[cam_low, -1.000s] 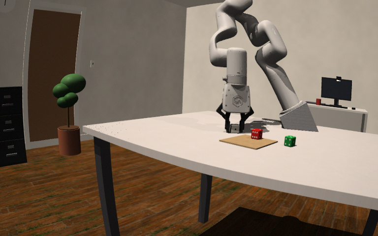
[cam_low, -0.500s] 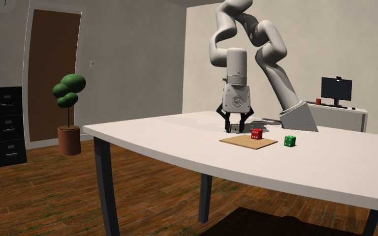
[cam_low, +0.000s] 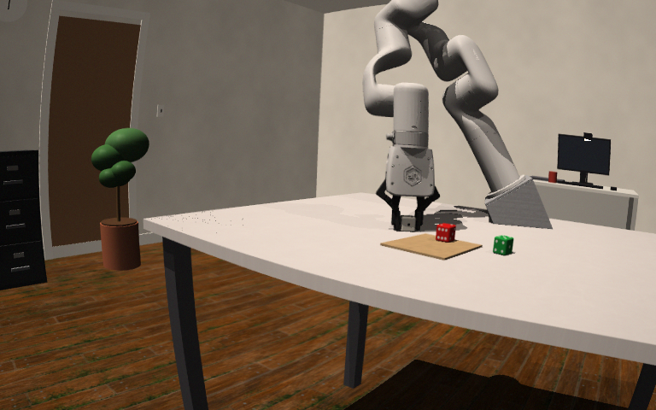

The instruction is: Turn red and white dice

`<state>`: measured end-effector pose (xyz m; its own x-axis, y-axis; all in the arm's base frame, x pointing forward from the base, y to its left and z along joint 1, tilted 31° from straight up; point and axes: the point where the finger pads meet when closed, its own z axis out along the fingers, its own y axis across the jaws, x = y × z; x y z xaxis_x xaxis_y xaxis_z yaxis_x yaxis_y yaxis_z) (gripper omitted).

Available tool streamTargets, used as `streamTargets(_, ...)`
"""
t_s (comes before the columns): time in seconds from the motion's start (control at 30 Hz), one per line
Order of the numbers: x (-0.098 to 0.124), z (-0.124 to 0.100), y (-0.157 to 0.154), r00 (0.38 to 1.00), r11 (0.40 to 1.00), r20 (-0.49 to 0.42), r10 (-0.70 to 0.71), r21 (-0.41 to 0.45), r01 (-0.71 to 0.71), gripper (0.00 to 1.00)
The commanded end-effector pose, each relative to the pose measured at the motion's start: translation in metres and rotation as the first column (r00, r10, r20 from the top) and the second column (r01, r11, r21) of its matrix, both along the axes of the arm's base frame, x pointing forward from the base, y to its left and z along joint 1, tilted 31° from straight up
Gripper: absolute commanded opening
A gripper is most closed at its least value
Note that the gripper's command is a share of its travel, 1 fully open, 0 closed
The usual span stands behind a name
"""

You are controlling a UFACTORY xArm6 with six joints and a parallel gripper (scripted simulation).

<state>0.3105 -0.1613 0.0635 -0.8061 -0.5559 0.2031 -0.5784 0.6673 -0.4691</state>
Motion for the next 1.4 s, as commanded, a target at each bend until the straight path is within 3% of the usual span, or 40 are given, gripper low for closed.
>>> streamTargets(0.0,0.001,0.001,0.000,1.000,1.000,0.002,0.001,0.000,-0.001,0.27)
streamTargets(1.13,0.001,0.001,0.000,1.000,1.000,0.002,0.001,0.000,-0.001,0.27)
streamTargets(1.37,-0.002,0.019,0.011,1.000,1.000,0.002,0.001,-0.001,-0.001,0.27)
